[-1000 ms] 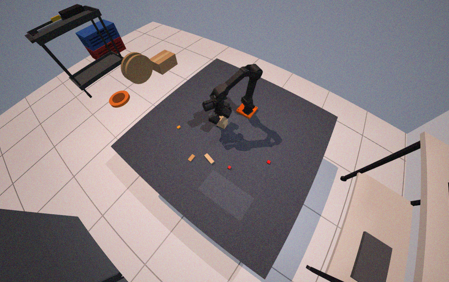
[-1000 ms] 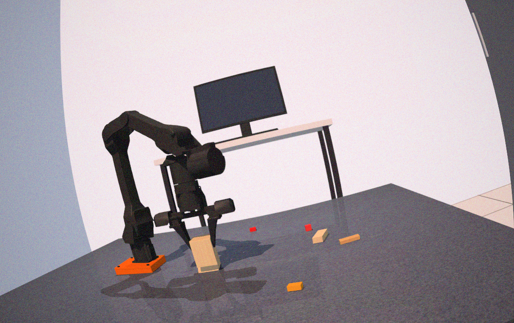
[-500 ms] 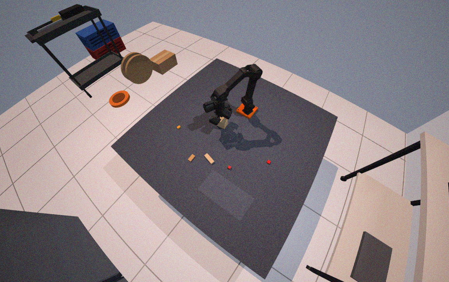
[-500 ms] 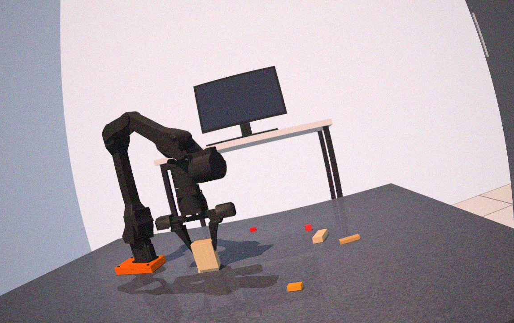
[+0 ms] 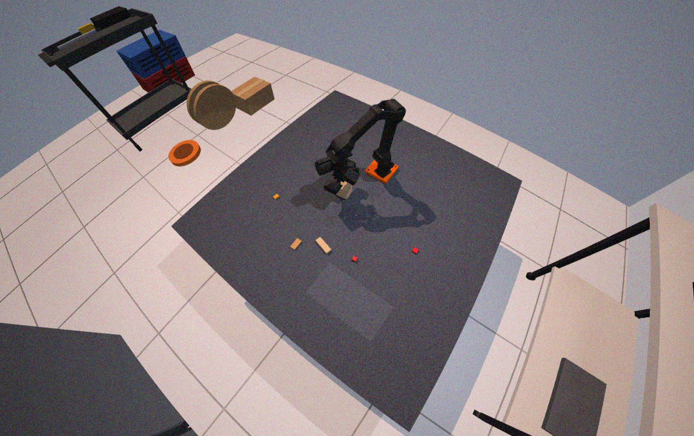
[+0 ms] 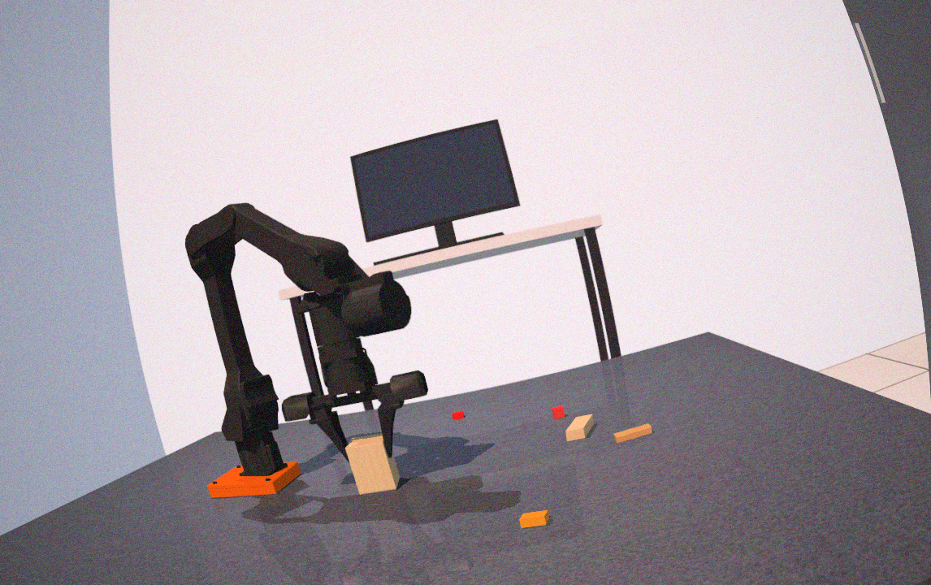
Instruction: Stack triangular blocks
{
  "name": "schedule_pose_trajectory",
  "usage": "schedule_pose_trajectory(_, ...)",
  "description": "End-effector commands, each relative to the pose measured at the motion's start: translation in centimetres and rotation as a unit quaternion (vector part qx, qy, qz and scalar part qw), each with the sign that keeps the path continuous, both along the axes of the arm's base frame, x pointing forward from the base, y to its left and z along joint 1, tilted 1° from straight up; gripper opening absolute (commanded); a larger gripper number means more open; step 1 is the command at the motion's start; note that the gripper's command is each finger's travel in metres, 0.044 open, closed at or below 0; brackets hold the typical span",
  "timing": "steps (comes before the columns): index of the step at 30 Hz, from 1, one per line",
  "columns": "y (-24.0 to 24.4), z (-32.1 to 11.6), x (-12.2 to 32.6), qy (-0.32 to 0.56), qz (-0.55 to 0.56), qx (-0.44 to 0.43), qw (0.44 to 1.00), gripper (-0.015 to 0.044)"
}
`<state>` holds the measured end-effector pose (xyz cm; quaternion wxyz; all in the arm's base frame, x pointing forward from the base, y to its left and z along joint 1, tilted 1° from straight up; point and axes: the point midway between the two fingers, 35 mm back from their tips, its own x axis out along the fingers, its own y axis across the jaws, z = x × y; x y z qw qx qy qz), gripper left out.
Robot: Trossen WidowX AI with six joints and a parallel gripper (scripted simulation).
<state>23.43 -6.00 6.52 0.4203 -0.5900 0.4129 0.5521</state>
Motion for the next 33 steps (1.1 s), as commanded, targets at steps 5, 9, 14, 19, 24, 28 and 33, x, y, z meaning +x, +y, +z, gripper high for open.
schedule_pose_trajectory(5, -0.04, -0.08, -0.09, 0.001, -0.003, -0.002, 1.000, 0.0000)
schedule_pose_trajectory(9, -0.04, -0.08, -0.09, 0.001, -0.003, -0.002, 1.000, 0.0000)
schedule_pose_trajectory(14, -0.03, -0.11, -0.09, 0.001, -0.003, -0.002, 1.000, 0.0000)
schedule_pose_trajectory(19, 0.00, -0.19, -0.10, 0.001, -0.003, -0.002, 1.000, 0.0000)
schedule_pose_trajectory(24, 0.03, -0.26, -0.11, 0.000, -0.004, -0.002, 1.000, 0.0000)
schedule_pose_trajectory(28, 0.04, -0.31, -0.12, 0.000, -0.004, -0.002, 1.000, 0.0000)
schedule_pose_trajectory(33, 0.07, -0.22, -0.05, -0.001, -0.002, 0.000, 1.000, 0.0000)
